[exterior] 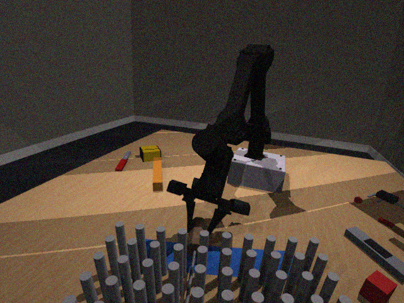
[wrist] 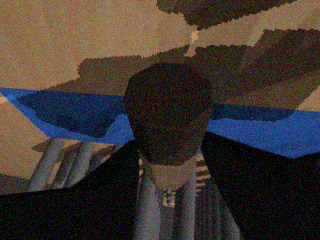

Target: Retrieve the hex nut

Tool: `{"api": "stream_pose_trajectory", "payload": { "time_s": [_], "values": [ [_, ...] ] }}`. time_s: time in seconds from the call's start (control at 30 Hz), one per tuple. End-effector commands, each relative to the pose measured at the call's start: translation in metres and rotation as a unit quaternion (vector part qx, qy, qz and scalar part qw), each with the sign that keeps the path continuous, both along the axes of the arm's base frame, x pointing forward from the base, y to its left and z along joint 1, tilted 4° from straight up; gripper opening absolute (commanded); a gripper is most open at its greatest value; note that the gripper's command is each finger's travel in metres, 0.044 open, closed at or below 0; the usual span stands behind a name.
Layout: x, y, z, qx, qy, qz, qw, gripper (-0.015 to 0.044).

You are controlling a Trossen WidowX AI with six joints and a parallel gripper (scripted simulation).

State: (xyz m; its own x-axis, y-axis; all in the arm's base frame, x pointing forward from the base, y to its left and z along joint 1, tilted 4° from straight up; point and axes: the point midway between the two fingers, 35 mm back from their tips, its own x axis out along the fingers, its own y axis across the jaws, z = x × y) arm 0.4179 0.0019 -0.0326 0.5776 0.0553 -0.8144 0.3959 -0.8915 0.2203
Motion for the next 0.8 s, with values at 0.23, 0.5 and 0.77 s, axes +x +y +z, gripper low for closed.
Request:
{"api": "stream_pose_trajectory", "payload": {
  "time_s": [0.23,0.5,0.77],
  "values": [
    [0.0001,-0.0002,-0.0092,0.001,-0.001,-0.002,1.000,0.0000],
    [-0.0022,-0.0015,-0.0095,0.001,-0.001,-0.002,1.000,0.0000],
    [-0.0067,-0.0030,-0.0097,0.001,0.000,-0.002,1.000,0.0000]
  ]
}}
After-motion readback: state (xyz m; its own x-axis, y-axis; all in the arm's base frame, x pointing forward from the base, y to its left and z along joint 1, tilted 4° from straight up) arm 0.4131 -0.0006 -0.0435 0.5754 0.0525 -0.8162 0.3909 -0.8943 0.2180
